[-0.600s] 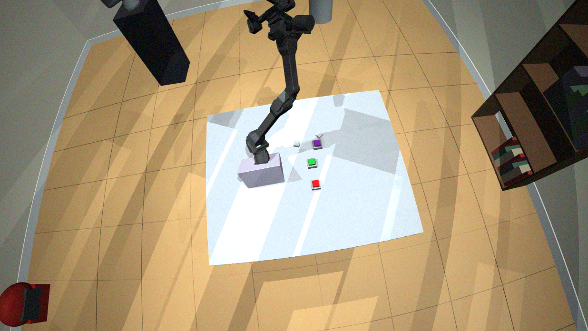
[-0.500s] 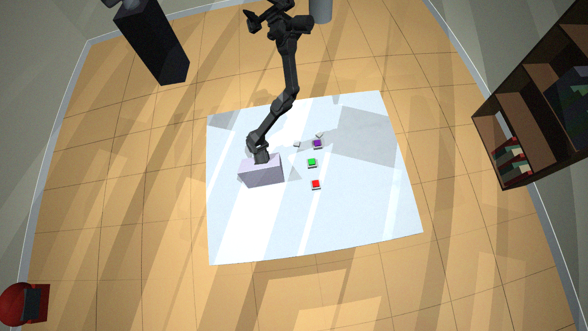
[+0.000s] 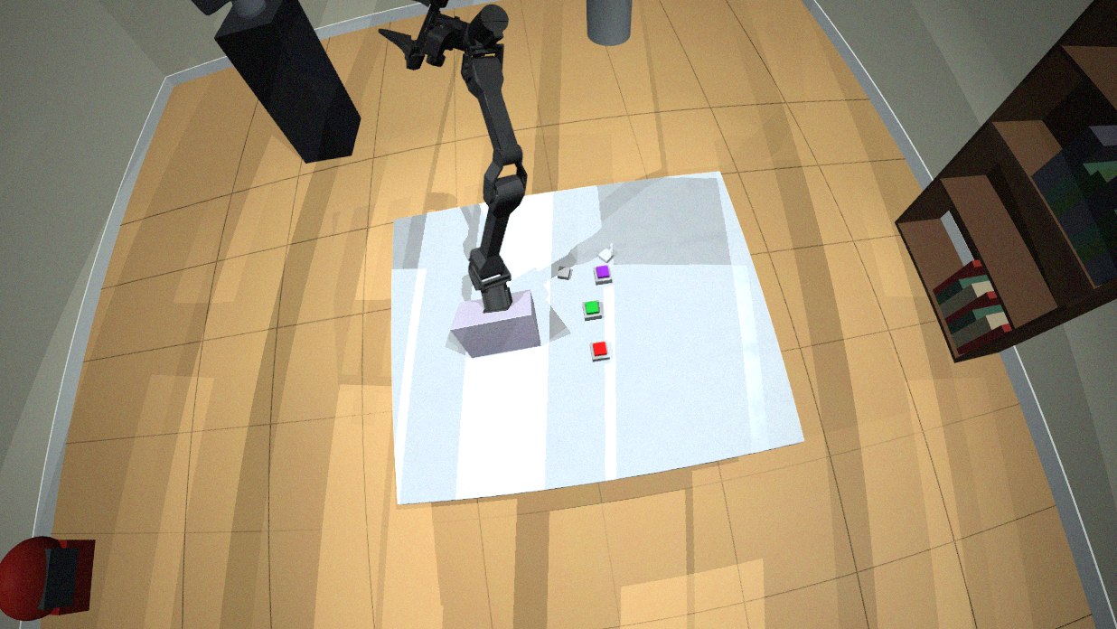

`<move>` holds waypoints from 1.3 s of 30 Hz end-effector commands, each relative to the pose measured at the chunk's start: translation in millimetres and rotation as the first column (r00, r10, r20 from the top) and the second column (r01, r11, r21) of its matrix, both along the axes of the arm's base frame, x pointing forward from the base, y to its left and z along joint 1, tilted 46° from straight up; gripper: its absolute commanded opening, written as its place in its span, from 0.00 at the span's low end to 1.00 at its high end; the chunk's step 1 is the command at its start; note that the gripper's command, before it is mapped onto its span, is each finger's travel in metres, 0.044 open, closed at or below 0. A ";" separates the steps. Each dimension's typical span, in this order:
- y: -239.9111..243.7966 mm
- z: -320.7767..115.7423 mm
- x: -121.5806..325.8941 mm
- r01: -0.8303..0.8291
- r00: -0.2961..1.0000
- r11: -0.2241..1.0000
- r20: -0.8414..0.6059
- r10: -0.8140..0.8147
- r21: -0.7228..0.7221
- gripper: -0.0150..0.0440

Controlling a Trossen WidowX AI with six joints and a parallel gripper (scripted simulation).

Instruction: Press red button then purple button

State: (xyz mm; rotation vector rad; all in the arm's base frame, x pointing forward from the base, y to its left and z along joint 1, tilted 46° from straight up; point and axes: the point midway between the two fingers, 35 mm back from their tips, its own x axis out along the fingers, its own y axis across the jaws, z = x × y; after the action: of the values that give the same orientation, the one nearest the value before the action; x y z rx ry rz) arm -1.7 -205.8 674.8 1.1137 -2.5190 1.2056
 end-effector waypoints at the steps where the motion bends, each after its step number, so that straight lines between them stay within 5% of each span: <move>1: 50.6 9.5 -55.5 0.119 0.990 0.984 0.084 -0.109 -0.135 0.93; 10: 168.2 9.6 -126.1 0.359 0.928 0.861 0.234 -0.289 -0.362 0.93; 19: 303.3 -13.5 -146.1 0.559 0.829 0.615 0.375 -0.415 -0.556 0.93; 28: 430.1 -58.1 -113.7 0.664 0.722 0.282 0.496 -0.482 -0.693 0.93; 39: 545.5 -136.5 -19.1 0.622 0.618 -0.162 0.607 -0.500 -0.766 0.93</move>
State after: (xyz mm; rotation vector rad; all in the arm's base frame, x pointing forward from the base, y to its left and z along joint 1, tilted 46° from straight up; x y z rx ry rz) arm -58.5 304.7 569.8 -0.3933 -1.3232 1.9453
